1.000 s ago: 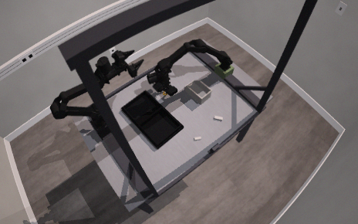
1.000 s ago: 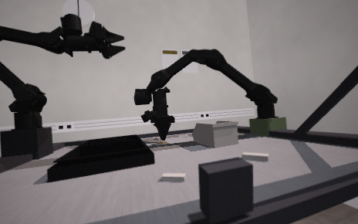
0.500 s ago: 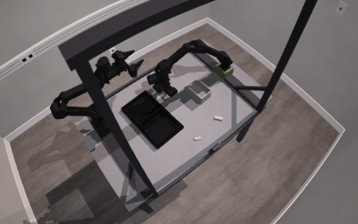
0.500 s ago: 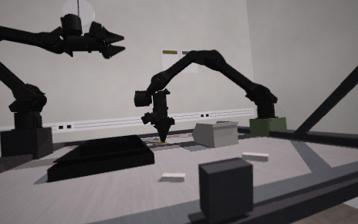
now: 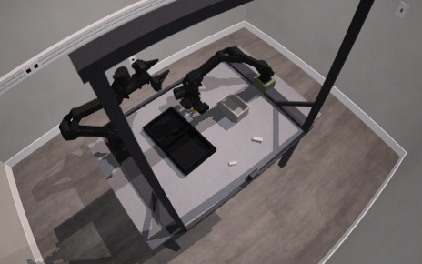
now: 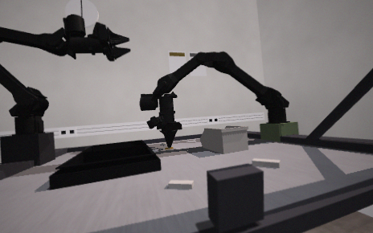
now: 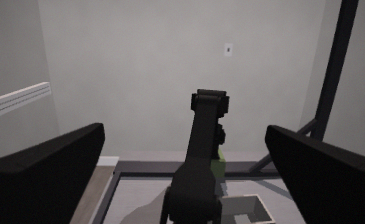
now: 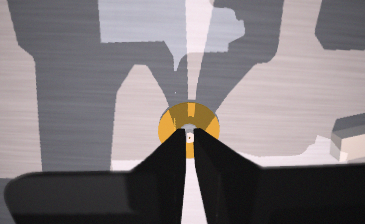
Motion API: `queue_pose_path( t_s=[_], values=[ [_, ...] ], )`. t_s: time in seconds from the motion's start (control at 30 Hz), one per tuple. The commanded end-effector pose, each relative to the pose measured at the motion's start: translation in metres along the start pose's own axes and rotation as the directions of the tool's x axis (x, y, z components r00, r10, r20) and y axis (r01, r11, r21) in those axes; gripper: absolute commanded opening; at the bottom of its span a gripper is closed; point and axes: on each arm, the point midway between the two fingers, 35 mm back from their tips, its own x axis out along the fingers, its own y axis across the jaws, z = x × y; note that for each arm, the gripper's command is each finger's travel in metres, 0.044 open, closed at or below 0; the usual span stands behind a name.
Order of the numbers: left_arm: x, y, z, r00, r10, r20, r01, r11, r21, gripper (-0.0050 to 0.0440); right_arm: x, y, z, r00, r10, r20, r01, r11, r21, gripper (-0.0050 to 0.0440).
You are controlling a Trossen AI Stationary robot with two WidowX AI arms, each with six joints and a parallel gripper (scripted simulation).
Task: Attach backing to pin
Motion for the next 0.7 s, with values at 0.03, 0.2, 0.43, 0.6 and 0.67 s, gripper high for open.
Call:
queue_pose_path(
  t_s=[0.03, 0.2, 0.43, 0.6, 0.67],
  values=[
    [-0.001, 0.0, 0.006, 1.0, -0.001, 0.015, 0.001, 1.0, -0.001, 0.044, -0.015, -0.002, 0.006, 0.999, -0.013, 0.033, 0.013, 1.0, -0.007, -0.0001],
    [-0.001, 0.0, 0.006, 1.0, -0.001, 0.015, 0.001, 1.0, -0.001, 0.044, -0.03, -0.003, 0.01, 0.998, -0.021, 0.057, 0.021, 1.0, -0.007, -0.0003],
    [-0.001, 0.0, 0.006, 1.0, -0.001, 0.015, 0.001, 1.0, -0.001, 0.044, -0.051, -0.003, 0.009, 0.998, -0.021, 0.057, 0.021, 1.0, -0.007, -0.0012],
    [-0.001, 0.0, 0.006, 1.0, -0.001, 0.015, 0.001, 1.0, -0.001, 0.044, -0.071, -0.002, 0.008, 0.998, -0.021, 0.057, 0.021, 1.0, -0.007, -0.005],
    [-0.001, 0.0, 0.006, 1.0, -0.001, 0.015, 0.001, 1.0, -0.001, 0.044, -0.075, -0.002, 0.008, 0.998, -0.021, 0.057, 0.021, 1.0, -0.007, -0.005]
  ],
)
